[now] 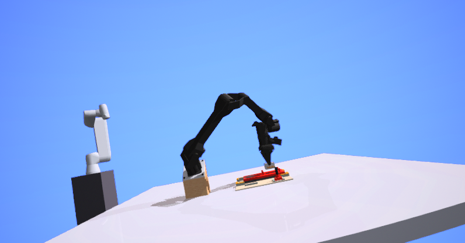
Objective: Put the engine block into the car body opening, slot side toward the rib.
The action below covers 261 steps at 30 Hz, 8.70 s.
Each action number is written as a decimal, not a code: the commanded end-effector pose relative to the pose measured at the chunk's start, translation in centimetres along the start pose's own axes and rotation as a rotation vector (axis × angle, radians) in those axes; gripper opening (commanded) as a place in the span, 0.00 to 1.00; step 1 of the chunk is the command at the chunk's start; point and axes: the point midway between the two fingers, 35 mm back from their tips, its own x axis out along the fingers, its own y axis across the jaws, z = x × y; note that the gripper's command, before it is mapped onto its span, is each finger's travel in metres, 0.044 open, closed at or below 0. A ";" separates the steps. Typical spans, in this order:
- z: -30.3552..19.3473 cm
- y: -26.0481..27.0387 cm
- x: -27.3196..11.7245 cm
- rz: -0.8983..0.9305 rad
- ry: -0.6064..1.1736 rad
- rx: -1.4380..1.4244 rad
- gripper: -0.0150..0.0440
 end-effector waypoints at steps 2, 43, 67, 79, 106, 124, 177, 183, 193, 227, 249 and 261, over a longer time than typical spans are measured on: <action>0.0 0.2 -0.1 0.006 -0.002 -0.002 0.52; 0.0 0.4 0.2 0.006 -0.002 0.000 0.52; 0.0 0.4 0.5 0.005 -0.002 0.000 0.52; 0.0 0.4 0.7 0.005 -0.002 0.000 0.52; 0.0 0.4 1.0 0.005 -0.002 0.000 0.52; 0.0 0.4 1.2 0.005 -0.002 0.000 0.52; 0.0 0.4 1.8 0.005 -0.002 0.000 0.52; 0.0 0.4 1.8 0.005 -0.002 0.000 0.52; 0.0 0.4 1.9 0.005 -0.002 0.000 0.52; -0.1 0.4 2.0 0.005 -0.002 -0.001 0.52; -0.1 0.4 2.0 0.005 -0.002 -0.001 0.52; -0.1 0.4 2.0 0.005 -0.002 0.001 0.52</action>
